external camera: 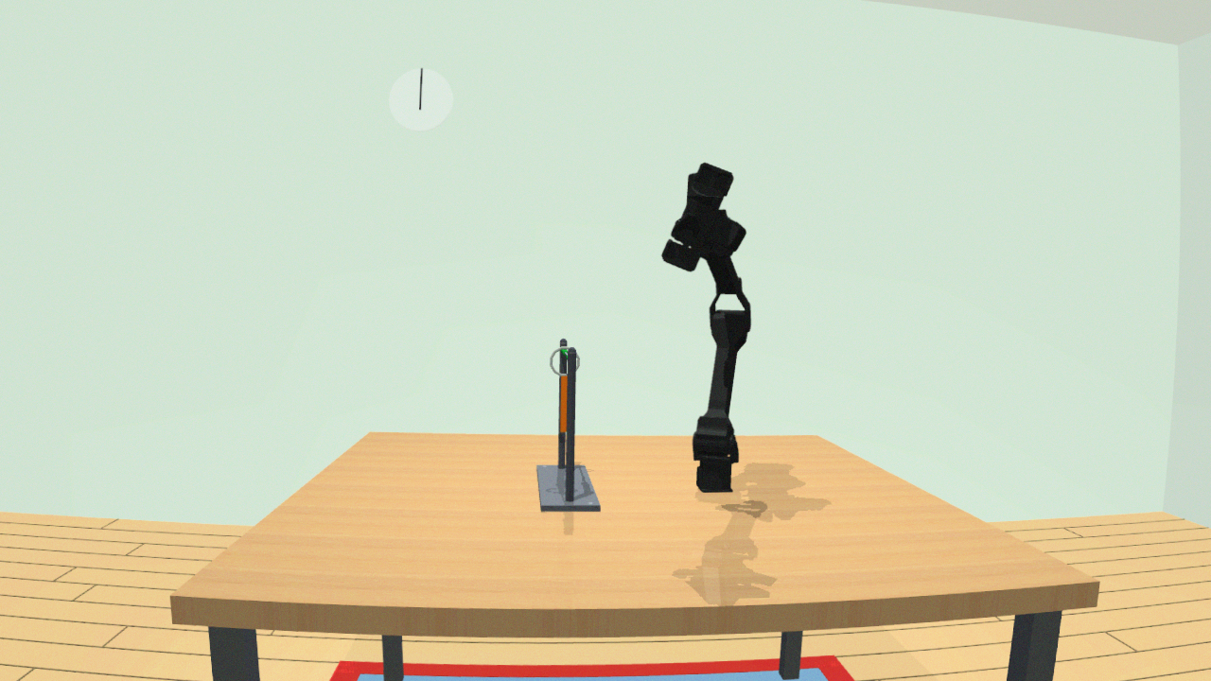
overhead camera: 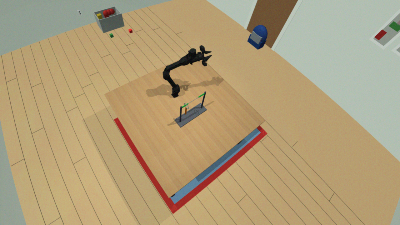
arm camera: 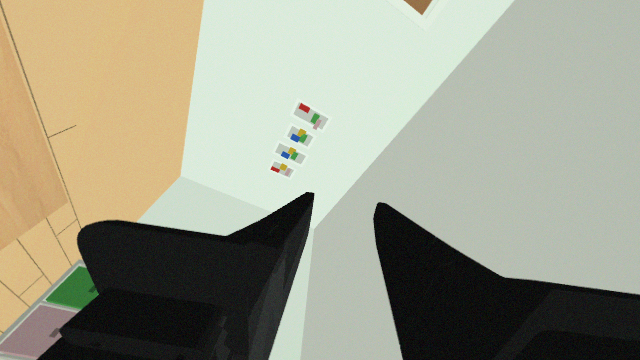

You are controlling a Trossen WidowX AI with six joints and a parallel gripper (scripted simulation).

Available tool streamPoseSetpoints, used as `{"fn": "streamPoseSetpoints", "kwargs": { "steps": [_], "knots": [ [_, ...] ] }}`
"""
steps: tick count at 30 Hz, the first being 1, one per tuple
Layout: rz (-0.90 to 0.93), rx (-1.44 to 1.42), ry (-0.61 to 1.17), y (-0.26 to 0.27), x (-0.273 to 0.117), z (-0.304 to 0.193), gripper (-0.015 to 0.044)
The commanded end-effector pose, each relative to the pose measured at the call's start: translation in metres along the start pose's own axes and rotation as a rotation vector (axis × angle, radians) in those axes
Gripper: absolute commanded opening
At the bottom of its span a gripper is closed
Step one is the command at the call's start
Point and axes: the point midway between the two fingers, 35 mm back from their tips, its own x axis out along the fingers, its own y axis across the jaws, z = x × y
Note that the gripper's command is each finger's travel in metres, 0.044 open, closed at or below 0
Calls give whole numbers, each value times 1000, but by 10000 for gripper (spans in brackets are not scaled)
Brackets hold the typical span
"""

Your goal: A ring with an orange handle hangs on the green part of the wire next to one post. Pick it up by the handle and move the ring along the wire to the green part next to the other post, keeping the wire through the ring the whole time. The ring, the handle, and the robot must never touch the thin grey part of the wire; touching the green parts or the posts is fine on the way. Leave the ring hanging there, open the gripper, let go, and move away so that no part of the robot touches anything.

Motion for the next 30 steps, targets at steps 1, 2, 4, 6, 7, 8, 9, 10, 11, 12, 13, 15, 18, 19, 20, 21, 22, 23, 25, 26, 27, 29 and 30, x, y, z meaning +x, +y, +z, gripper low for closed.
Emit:
{"fn": "streamPoseSetpoints", "kwargs": {
  "steps": [1,2,4,6,7,8,9,10,11,12,13,15,18,19,20,21,22,23,25,26,27,29,30],
  "knots": [
    [42,99,95,26,-3,-29,160],
    [50,120,117,31,-4,-36,160],
    [64,161,161,42,-7,-49,160],
    [75,203,206,52,-11,-62,160],
    [81,223,228,58,-13,-68,160],
    [85,244,251,63,-16,-75,160],
    [89,264,274,68,-19,-81,160],
    [93,285,297,73,-22,-88,160],
    [97,305,321,79,-25,-94,160],
    [100,325,346,84,-28,-101,160],
    [102,344,371,89,-32,-108,160],
    [107,384,421,99,-41,-121,160],
    [109,442,498,115,-55,-140,160],
    [108,461,524,119,-61,-146,160],
    [107,480,550,124,-66,-152,160],
    [105,500,576,129,-72,-158,160],
    [103,519,603,134,-78,-163,160],
    [100,538,629,138,-85,-169,160],
    [92,575,682,147,-98,-180,160],
    [87,594,708,152,-105,-185,160],
    [82,612,735,156,-112,-190,160],
    [69,649,788,164,-127,-199,160],
    [62,667,815,169,-135,-204,160]
  ]
}}
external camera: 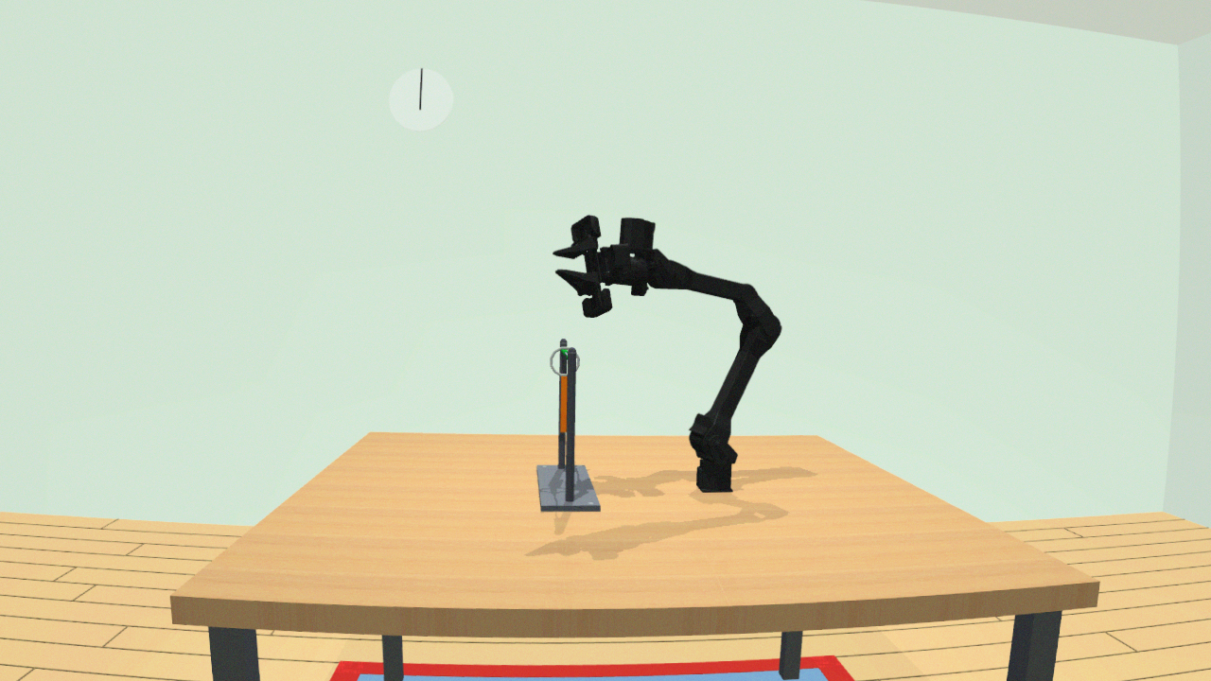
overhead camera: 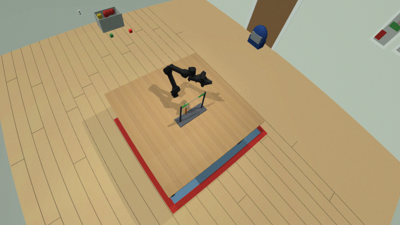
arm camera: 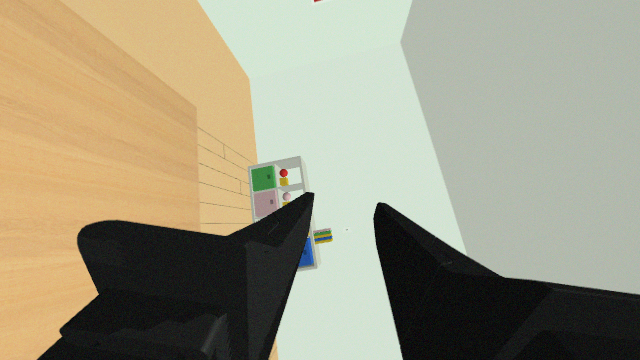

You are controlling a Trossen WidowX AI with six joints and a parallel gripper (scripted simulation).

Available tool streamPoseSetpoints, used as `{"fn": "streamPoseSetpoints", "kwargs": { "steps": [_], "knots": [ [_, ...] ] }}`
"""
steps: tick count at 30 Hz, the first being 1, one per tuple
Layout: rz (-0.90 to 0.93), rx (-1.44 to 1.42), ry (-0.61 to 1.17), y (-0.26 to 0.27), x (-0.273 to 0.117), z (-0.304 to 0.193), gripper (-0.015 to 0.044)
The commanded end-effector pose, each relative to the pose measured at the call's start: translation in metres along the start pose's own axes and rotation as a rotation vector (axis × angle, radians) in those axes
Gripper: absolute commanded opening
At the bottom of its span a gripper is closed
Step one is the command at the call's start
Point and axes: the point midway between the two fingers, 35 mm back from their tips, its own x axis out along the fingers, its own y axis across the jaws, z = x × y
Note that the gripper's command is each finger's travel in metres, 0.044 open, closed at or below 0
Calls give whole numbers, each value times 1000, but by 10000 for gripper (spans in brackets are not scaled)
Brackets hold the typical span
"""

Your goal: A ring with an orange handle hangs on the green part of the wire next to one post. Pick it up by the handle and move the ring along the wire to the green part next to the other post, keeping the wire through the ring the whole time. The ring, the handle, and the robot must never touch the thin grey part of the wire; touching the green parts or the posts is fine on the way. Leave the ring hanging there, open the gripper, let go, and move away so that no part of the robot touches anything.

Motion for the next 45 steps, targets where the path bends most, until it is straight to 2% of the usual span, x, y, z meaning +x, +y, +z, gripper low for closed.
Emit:
{"fn": "streamPoseSetpoints", "kwargs": {
  "steps": [1,15,32,45],
  "knots": [
    [-28,105,109,2,-10,-45,160],
    [-194,413,416,5,-71,-168,160],
    [-545,773,715,21,-201,-272,160],
    [-436,977,735,138,-239,-277,160]
  ]
}}
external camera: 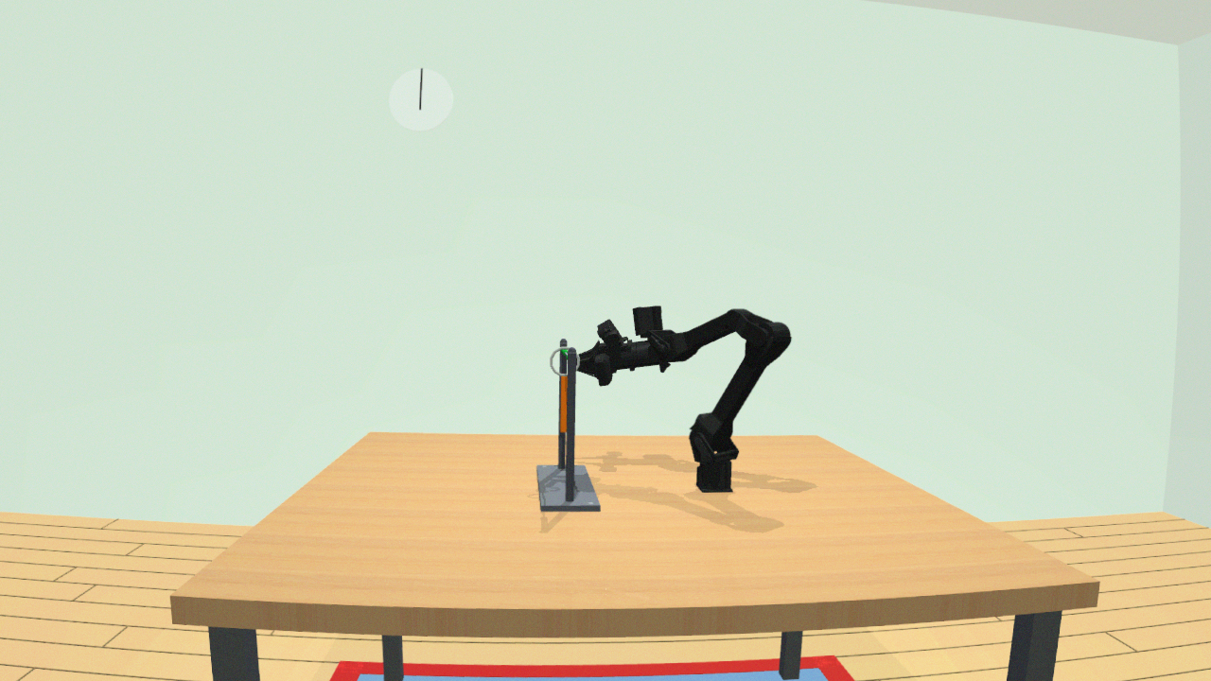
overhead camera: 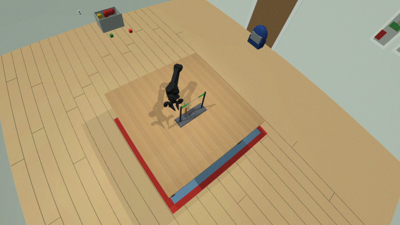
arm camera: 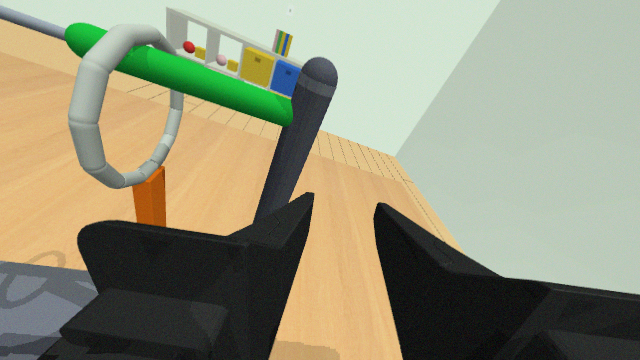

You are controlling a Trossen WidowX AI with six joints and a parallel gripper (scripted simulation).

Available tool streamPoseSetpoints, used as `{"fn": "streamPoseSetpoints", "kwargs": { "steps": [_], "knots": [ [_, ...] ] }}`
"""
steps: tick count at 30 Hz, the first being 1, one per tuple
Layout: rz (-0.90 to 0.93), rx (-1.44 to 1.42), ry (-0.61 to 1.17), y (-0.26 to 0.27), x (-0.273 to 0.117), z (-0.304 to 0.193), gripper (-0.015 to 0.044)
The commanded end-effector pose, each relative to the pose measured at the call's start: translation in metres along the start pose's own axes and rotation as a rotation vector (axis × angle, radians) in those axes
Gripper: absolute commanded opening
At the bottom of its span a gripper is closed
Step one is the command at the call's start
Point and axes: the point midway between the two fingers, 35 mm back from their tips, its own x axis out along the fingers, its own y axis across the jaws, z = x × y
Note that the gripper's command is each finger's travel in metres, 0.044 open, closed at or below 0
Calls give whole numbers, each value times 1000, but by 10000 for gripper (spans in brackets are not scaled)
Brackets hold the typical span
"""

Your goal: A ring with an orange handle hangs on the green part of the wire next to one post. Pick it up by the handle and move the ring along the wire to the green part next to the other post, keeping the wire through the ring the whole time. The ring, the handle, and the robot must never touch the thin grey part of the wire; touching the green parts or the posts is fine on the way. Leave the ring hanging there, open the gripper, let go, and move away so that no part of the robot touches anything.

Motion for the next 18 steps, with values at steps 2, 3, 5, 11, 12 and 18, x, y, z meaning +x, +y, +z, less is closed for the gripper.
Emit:
{"fn": "streamPoseSetpoints", "kwargs": {
  "steps": [2,3,5,11,12,18],
  "knots": [
    [71,62,38,26,-18,-49,160],
    [85,73,43,31,-22,-57,160],
    [111,97,52,42,-29,-72,160],
    [185,177,66,78,-50,-115,160],
    [196,192,67,84,-54,-122,160],
    [245,260,60,114,-69,-149,160]
  ]
}}
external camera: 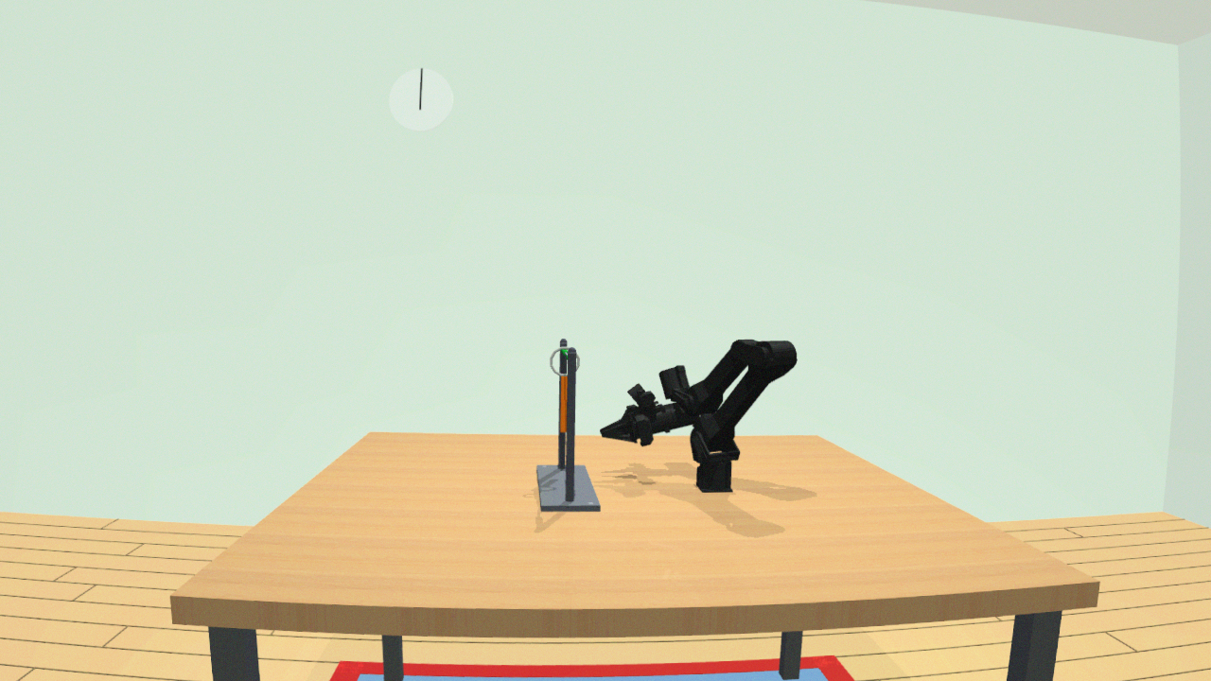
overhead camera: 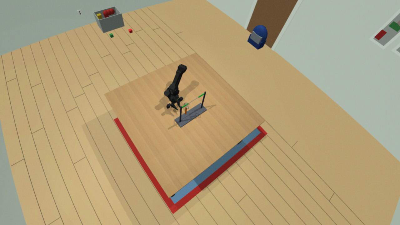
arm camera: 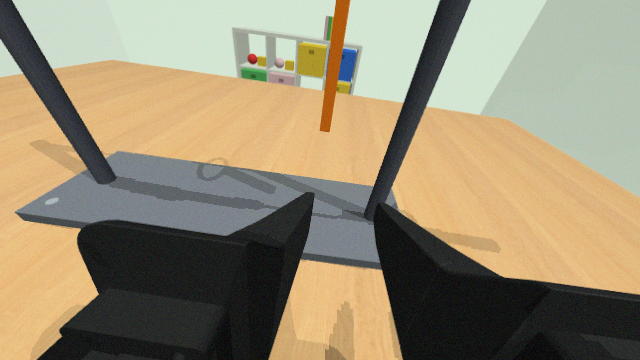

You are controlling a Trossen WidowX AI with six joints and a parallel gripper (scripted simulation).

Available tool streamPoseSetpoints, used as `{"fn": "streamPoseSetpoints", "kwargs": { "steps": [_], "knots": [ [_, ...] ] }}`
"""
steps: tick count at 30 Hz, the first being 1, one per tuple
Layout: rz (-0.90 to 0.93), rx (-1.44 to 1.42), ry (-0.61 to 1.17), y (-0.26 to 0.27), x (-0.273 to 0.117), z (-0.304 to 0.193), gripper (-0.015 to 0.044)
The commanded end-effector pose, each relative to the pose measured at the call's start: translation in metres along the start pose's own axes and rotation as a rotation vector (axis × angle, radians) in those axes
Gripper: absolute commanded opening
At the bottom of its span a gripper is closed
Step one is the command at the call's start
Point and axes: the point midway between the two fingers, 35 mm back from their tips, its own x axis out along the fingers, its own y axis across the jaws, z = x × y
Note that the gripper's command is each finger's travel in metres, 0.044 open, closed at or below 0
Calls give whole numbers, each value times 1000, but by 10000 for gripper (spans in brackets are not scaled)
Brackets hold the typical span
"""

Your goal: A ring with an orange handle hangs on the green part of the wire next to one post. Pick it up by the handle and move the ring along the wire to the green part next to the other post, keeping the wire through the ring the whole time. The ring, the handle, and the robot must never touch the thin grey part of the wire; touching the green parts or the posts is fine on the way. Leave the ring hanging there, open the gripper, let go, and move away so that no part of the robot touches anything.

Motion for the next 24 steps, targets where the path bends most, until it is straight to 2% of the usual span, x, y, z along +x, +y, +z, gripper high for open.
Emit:
{"fn": "streamPoseSetpoints", "kwargs": {
  "steps": [1,7,24],
  "knots": [
    [31,33,-8,15,-5,-19,160],
    [31,30,-7,15,-3,-17,160],
    [22,7,-71,16,34,32,160]
  ]
}}
